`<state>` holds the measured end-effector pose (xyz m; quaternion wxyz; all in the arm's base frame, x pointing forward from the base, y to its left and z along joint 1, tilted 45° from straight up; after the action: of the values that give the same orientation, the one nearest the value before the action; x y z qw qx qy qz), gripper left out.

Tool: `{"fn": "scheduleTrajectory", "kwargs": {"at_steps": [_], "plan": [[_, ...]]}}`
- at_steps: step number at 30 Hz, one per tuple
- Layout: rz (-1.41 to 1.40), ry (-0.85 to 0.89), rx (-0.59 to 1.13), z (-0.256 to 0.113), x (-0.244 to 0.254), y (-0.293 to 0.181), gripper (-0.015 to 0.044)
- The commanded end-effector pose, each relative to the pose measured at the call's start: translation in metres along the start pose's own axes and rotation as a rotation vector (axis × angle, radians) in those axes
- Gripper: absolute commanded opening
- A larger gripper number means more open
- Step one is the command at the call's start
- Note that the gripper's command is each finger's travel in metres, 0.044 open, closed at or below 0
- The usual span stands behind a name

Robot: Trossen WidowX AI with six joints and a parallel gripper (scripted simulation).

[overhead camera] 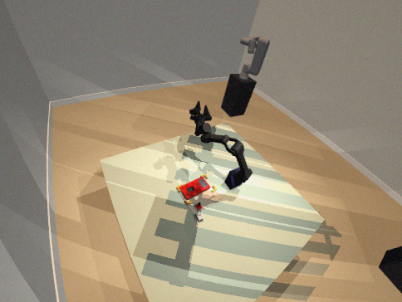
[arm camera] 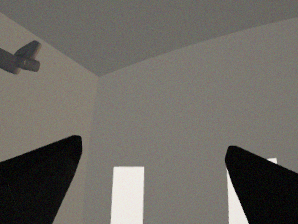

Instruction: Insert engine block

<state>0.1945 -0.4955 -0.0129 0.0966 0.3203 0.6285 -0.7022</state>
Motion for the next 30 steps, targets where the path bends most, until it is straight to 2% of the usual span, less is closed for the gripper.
{"fn": "scheduleTrajectory", "kwargs": {"at_steps": [1,2,13,30], "plan": [[0.0,0.0,0.0,0.0,0.0,0.0,0.0426],[0.0,-0.001,-0.003,0.0,-0.001,0.0,0.044],[0.032,-0.092,-0.206,-0.03,-0.041,0.027,0.044],[0.201,-0.15,-0.635,-0.106,-0.107,0.074,0.044]]}}
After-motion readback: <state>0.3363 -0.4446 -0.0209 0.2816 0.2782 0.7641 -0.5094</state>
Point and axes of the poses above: the point midway between the two fingers, 35 mm back from their tips, its own z axis out along the fingers, its own x axis across the jaws, y = z × x, the point moved 3 cm from there along -z, back along the fingers, and after that the axes turned 6 degrees about z, right-handed, at the moved point
